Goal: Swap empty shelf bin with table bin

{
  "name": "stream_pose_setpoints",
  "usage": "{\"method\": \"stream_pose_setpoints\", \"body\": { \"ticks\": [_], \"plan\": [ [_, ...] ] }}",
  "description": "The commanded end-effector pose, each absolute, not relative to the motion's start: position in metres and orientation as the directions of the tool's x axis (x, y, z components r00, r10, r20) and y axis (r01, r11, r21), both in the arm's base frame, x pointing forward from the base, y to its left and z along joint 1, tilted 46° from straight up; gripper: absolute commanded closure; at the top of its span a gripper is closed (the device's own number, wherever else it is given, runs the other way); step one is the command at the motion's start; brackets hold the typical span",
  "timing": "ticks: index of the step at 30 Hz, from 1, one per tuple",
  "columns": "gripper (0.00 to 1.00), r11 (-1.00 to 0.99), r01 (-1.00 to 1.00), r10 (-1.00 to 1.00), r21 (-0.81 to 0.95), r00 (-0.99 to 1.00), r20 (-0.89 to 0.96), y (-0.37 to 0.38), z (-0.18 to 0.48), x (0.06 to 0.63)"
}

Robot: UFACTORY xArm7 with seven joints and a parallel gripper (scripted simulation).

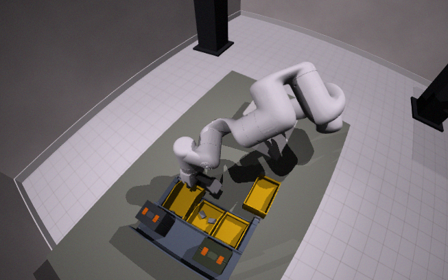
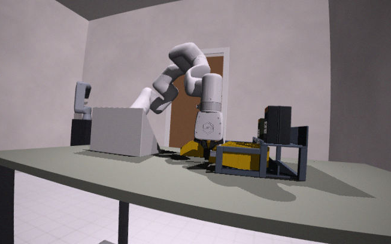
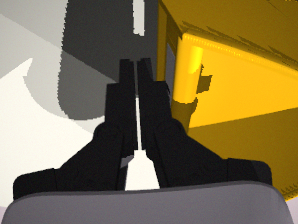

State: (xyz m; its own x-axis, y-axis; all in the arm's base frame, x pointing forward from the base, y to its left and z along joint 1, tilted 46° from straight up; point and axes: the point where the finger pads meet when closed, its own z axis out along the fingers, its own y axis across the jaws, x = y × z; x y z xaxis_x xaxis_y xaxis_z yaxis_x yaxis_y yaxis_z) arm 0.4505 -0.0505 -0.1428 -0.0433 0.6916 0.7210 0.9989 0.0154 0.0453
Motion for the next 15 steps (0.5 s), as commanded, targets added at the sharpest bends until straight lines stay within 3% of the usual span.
{"method": "stream_pose_setpoints", "body": {
  "ticks": [1, 15],
  "plan": [
    [1.0, 0.013, 0.999, 0.694, 0.047, -0.043, 0.718, -0.053, -0.142, 0.458],
    [1.0, 0.013, 0.999, 0.694, 0.047, -0.043, 0.718, -0.053, -0.141, 0.476]
  ]
}}
